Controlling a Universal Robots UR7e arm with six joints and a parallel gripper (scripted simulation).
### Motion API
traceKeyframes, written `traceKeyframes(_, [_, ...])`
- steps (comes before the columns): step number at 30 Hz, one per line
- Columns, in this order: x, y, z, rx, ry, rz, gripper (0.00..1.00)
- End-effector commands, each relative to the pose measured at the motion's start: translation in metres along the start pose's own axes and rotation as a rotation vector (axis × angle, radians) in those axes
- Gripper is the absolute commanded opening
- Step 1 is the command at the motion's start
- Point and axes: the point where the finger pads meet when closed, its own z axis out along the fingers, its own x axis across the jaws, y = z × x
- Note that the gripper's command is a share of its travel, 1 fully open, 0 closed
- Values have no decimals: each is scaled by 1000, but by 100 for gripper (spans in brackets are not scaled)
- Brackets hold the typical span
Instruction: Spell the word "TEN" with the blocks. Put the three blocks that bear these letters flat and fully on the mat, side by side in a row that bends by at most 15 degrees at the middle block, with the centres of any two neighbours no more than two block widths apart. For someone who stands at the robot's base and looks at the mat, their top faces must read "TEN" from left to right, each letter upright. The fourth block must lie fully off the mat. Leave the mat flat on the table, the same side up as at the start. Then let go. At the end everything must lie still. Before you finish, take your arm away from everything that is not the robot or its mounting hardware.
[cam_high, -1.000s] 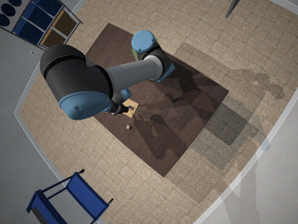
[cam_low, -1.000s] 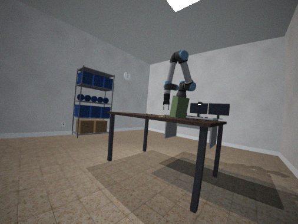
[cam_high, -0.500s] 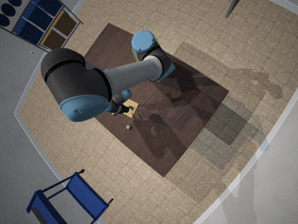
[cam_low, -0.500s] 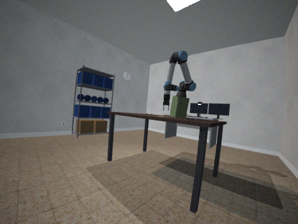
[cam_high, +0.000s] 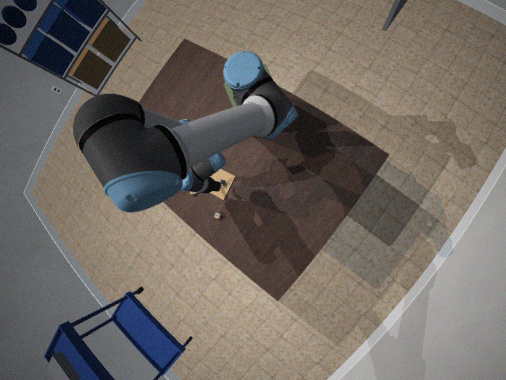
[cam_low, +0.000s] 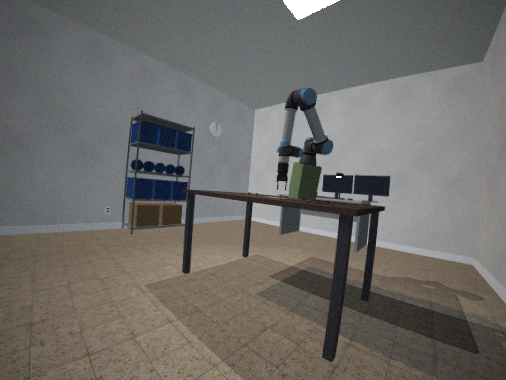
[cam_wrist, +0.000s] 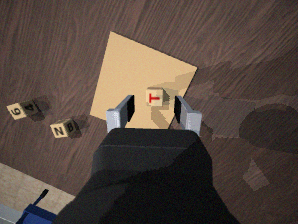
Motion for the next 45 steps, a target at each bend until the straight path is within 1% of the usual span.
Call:
traceKeyframes(1, [0, 0, 9, -1, -1, 0, 100])
traceKeyframes(18, [0, 0, 22, -1, -1, 0, 100])
traceKeyframes(45, [0, 0, 23, -1, -1, 0, 100])
